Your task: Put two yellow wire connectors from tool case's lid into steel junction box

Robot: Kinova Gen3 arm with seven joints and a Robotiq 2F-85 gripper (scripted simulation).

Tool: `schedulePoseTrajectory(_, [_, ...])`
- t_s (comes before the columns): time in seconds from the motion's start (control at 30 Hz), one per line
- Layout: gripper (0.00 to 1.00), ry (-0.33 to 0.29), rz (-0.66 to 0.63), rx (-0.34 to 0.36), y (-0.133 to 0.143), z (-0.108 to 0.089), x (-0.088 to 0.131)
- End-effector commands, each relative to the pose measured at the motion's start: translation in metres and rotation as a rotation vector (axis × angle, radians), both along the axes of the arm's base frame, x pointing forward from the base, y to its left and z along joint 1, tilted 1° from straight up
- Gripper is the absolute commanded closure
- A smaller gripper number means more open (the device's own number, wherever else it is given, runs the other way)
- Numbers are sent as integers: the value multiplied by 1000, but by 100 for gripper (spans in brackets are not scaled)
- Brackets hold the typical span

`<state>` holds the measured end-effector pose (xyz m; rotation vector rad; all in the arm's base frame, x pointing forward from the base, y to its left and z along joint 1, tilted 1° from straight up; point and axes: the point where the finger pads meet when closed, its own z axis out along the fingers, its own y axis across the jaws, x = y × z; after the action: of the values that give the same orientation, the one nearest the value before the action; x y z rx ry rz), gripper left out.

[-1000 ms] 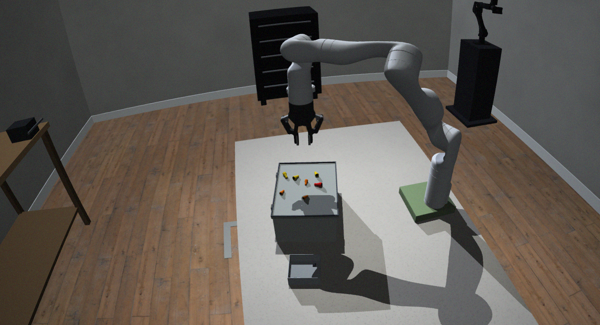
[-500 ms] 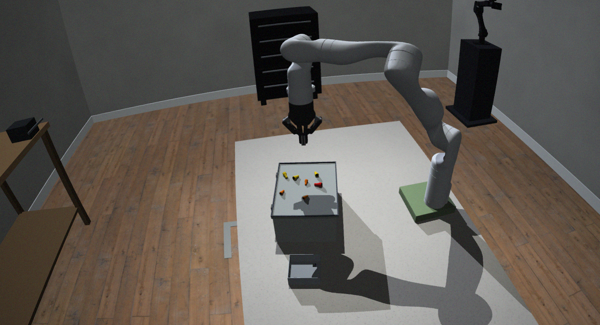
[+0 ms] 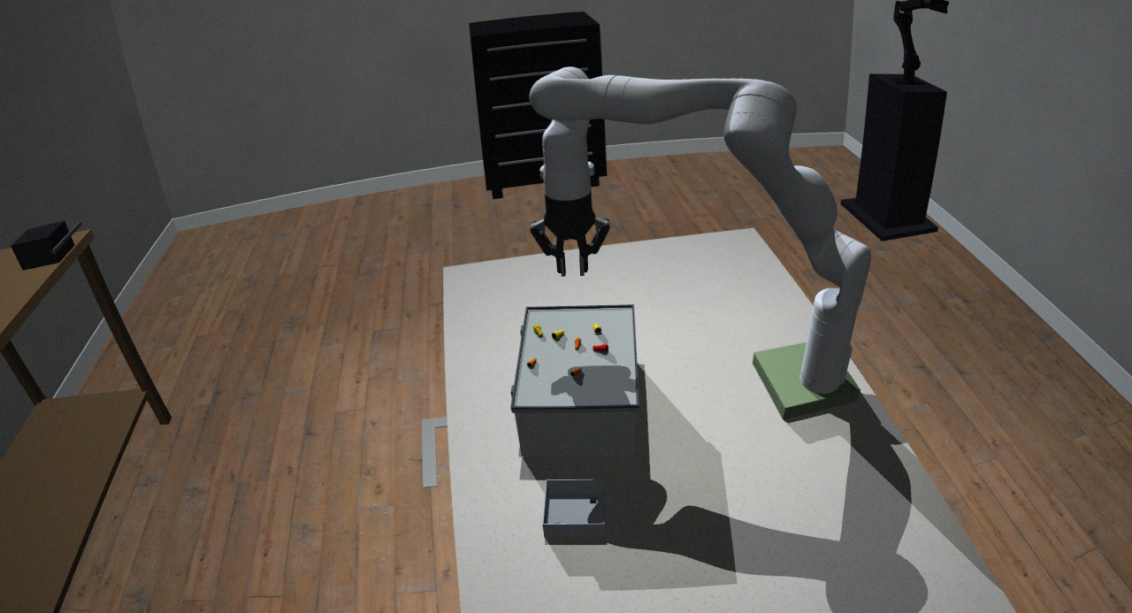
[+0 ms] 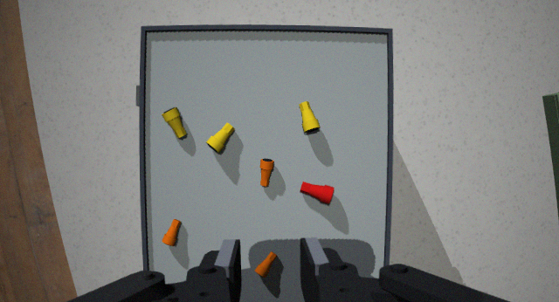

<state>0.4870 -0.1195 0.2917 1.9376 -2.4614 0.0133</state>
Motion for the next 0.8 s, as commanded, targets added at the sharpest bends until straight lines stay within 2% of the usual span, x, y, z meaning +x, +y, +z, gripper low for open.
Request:
schedulePoseTrajectory(0.0, [64, -3, 27, 4, -8, -13, -4])
schedulePoseTrajectory(0.4, [64, 2, 234, 1, -52, -99, -42])
schedulePoseTrajectory(0.6, [64, 6, 263, -1, -57, -111, -50])
schedulePoseTrajectory(0.77, [64, 7, 267, -1, -58, -112, -51])
